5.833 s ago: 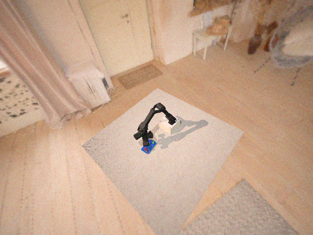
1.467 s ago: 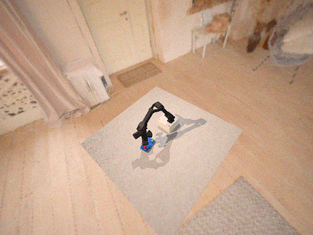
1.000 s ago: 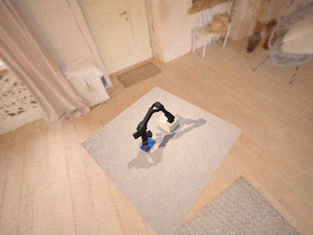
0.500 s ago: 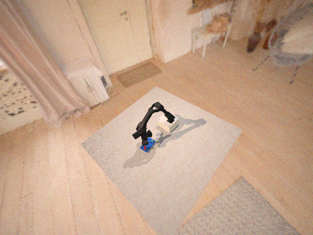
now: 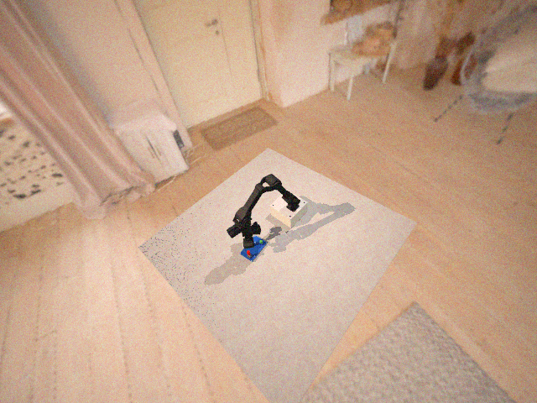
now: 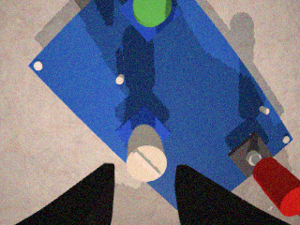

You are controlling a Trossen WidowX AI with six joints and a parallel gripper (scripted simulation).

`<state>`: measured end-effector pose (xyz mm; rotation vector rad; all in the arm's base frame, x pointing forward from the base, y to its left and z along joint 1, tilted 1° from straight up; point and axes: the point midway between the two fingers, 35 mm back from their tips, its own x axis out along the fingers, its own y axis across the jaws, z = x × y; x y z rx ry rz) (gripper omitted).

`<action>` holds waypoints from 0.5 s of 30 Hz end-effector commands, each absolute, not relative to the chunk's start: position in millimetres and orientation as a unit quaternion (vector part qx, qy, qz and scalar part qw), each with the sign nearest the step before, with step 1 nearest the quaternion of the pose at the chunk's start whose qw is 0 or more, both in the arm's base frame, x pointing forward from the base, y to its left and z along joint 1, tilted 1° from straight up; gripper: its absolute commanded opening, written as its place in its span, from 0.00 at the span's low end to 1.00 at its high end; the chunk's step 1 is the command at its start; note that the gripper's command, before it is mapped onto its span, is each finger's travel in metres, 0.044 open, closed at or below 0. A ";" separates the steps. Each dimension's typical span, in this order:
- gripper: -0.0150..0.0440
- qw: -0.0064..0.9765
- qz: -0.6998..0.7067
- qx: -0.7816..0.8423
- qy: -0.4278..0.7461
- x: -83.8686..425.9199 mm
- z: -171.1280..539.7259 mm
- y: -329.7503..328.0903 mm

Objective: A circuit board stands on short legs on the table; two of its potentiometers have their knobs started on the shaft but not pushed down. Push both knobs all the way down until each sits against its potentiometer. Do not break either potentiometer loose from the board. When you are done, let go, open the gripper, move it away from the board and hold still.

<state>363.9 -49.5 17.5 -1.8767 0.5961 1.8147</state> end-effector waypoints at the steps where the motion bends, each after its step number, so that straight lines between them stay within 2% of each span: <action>1: 0.57 0.229 0.659 -0.682 0.217 363.5 16.8 -49.2; 8: 0.25 0.256 0.627 -0.689 0.260 364.5 29.5 -43.7; 15: 0.25 0.338 0.592 -0.652 0.333 367.9 31.6 -41.8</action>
